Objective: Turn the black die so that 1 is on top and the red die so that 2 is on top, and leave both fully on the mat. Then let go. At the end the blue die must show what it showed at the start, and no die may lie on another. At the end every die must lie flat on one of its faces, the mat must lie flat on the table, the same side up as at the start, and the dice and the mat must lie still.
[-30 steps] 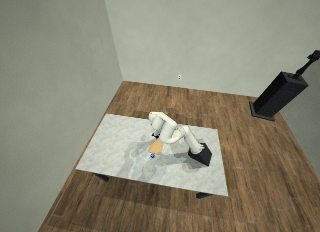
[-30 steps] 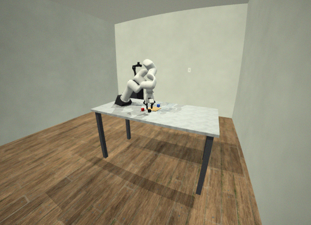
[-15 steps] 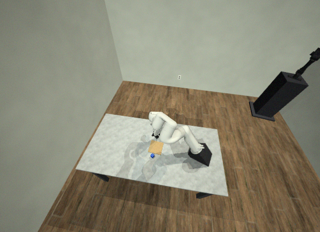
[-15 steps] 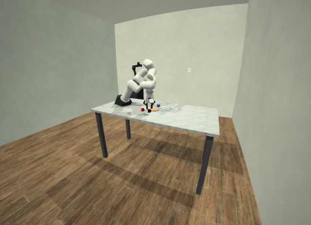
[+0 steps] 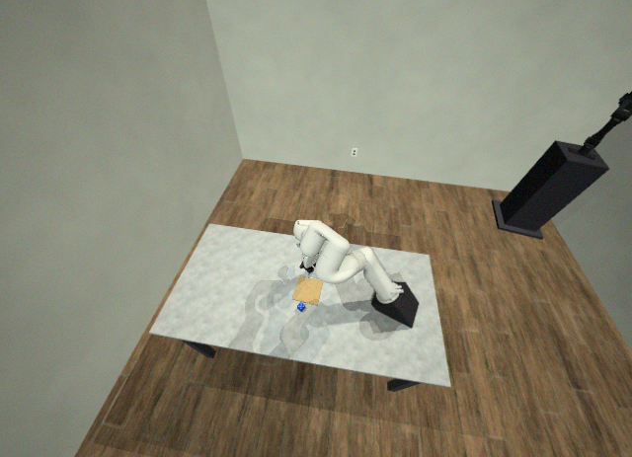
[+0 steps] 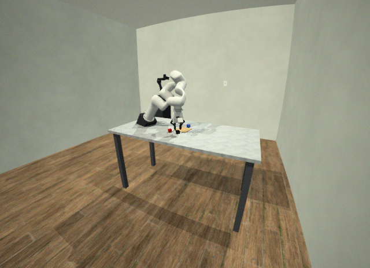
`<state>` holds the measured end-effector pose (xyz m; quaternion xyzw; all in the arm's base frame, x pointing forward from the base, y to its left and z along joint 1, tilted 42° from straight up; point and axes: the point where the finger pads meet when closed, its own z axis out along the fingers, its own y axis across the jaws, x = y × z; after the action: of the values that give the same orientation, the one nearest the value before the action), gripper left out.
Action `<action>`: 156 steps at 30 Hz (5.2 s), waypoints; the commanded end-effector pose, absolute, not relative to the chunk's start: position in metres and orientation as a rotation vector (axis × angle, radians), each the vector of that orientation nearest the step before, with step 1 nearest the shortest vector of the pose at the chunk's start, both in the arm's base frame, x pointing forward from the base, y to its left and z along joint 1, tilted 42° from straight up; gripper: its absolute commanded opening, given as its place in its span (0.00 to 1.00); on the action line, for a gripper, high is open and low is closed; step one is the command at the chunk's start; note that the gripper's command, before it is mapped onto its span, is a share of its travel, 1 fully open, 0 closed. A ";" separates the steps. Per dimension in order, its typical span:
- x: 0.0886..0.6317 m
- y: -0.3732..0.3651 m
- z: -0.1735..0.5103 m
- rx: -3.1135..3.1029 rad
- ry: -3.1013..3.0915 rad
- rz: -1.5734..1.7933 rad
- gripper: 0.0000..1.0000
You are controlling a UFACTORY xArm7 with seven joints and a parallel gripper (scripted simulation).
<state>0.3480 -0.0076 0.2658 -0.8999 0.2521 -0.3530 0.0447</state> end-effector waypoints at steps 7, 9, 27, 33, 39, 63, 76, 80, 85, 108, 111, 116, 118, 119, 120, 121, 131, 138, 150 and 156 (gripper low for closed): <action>0.349 -0.008 0.267 -2.748 0.770 -1.081 0.47; 0.349 -0.008 0.267 -2.748 0.770 -1.081 0.47; 0.349 -0.008 0.267 -2.748 0.770 -1.081 0.47; 0.349 -0.008 0.267 -2.748 0.770 -1.081 0.47; 0.349 -0.008 0.267 -2.748 0.770 -1.081 0.47; 0.363 -0.010 0.251 -2.748 0.770 -1.081 0.47; 0.371 -0.011 0.242 -2.748 0.770 -1.081 0.47; 0.371 -0.011 0.242 -2.748 0.770 -1.081 0.47; 0.371 -0.011 0.242 -2.748 0.770 -1.081 0.47; 0.371 -0.011 0.242 -2.748 0.770 -1.081 0.47; 0.371 -0.011 0.242 -2.748 0.770 -1.081 0.47; 0.371 -0.011 0.242 -2.748 0.770 -1.081 0.27; 0.371 -0.011 0.242 -2.748 0.770 -1.081 0.27; 0.371 -0.011 0.242 -2.748 0.770 -1.081 0.27; 0.371 -0.011 0.242 -2.748 0.770 -1.081 0.27; 0.371 -0.011 0.242 -2.748 0.770 -1.081 0.27; 0.371 -0.011 0.242 -2.748 0.770 -1.081 0.27; 0.371 -0.011 0.242 -2.748 0.770 -1.081 0.27; 0.370 -0.011 0.243 -2.748 0.770 -1.081 0.27; 0.358 -0.009 0.257 -2.748 0.770 -1.081 0.27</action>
<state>0.3671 -0.0103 0.2450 -0.9000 0.2521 -0.3527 0.0450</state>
